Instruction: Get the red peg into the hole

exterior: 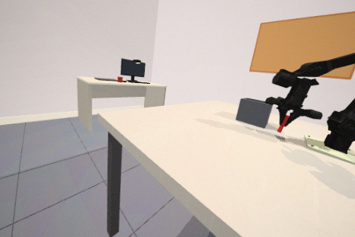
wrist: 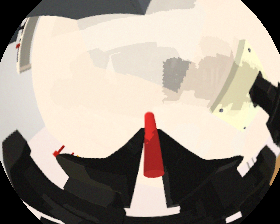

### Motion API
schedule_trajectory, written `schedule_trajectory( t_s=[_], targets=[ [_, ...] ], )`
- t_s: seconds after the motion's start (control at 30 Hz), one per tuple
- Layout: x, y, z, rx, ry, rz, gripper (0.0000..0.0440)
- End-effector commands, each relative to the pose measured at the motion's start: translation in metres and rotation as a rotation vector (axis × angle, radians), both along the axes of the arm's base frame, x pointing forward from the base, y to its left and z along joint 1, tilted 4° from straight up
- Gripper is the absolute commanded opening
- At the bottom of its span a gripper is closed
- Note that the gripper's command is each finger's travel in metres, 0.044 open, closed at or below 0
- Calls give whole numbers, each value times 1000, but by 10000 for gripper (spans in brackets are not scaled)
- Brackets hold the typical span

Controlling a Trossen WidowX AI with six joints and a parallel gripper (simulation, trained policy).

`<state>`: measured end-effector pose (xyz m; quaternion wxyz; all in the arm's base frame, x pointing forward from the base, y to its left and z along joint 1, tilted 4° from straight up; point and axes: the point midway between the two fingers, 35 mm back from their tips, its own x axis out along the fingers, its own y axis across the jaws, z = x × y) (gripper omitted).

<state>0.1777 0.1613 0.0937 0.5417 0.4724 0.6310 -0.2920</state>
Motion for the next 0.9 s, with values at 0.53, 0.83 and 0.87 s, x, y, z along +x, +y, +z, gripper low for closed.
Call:
schedule_trajectory(
  t_s=[0.53,0.83,0.87],
  targets=[
    [40,-34,90,19,-245,-21,0],
    [58,-67,106,-54,-288,-76,0],
    [60,-71,106,-62,-288,-82,0]
  ],
)
